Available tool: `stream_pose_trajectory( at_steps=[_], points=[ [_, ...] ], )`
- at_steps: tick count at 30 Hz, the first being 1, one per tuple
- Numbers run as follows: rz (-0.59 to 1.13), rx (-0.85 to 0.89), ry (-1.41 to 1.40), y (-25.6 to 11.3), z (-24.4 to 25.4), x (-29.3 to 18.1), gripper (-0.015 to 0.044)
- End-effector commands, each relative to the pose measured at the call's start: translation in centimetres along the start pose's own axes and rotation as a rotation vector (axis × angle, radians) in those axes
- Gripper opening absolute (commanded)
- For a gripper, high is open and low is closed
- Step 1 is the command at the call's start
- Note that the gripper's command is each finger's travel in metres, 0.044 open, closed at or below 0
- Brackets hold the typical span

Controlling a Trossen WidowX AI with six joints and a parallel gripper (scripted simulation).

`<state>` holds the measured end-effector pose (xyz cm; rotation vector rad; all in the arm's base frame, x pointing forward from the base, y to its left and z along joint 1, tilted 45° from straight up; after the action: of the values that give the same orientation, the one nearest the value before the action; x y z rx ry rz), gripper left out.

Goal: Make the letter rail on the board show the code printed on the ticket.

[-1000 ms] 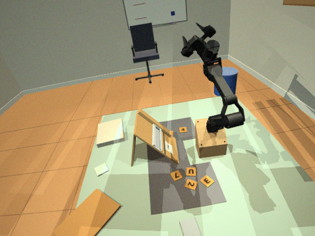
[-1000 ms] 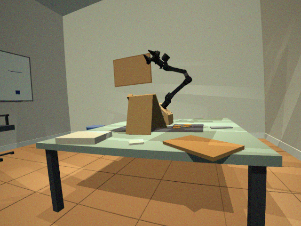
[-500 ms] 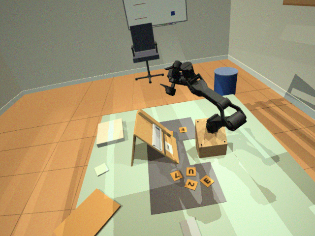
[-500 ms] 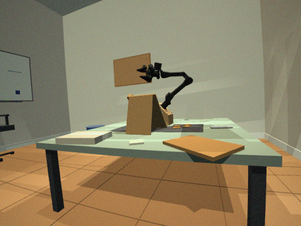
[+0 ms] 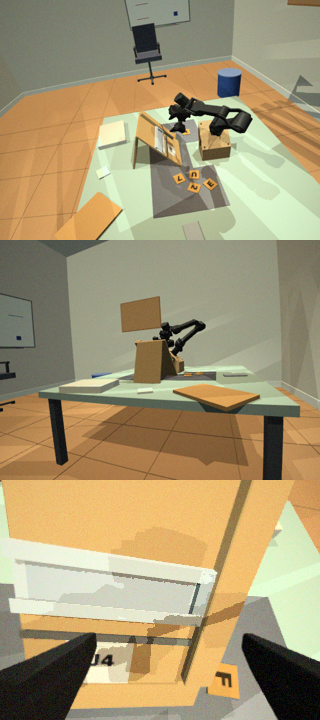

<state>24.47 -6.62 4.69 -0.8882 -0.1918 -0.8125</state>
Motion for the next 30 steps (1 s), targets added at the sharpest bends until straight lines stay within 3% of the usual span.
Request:
stream_pose_trajectory(
  at_steps=[1, 19, 30],
  points=[
    [0.192, 0.13, 0.13, 1.2, 3.0, -6.2, 0.044],
    [0.225, 0.148, 0.141, 1.2, 3.3, -7.1, 0.044],
    [0.246, 0.286, -0.419, -0.4, 1.0, -3.3, 0.044]
  ],
)
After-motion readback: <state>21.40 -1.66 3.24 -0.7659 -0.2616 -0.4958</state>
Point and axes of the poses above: the point midway between the two fingers, 35 mm back from their tips, its own y axis out along the fingers, its own z axis across the jaws, x = y × z, the point moved 1 cm from there along -y, back along the fingers, and after that the axes turned 14 degrees about y, right-handed, at the moved point
